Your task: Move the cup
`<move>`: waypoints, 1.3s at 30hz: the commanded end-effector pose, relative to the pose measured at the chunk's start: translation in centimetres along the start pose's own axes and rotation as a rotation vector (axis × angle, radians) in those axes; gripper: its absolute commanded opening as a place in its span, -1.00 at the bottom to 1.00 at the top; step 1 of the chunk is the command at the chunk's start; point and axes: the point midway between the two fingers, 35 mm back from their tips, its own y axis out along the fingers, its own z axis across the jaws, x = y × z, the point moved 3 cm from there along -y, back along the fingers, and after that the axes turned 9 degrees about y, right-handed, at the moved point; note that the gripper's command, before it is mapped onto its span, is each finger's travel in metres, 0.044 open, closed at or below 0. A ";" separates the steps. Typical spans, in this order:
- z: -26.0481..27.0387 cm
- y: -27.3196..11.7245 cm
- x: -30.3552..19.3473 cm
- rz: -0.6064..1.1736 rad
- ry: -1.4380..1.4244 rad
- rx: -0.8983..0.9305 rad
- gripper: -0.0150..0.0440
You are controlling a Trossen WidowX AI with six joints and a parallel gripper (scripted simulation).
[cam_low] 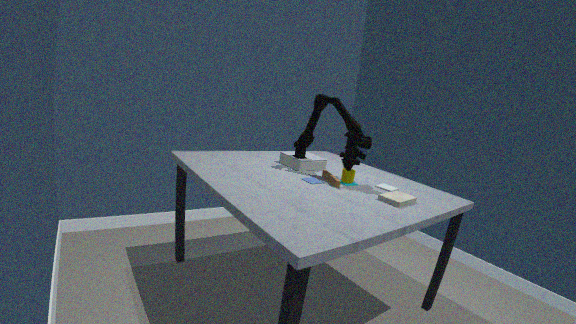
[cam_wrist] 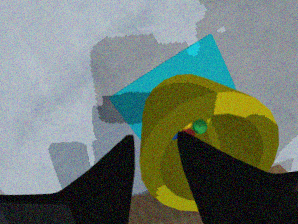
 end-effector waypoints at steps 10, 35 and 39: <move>0.0 -1.3 0.1 0.001 0.001 -0.001 0.01; 0.2 -4.4 0.0 0.004 0.000 0.003 0.18; 0.2 -4.4 0.0 0.004 0.000 0.003 0.54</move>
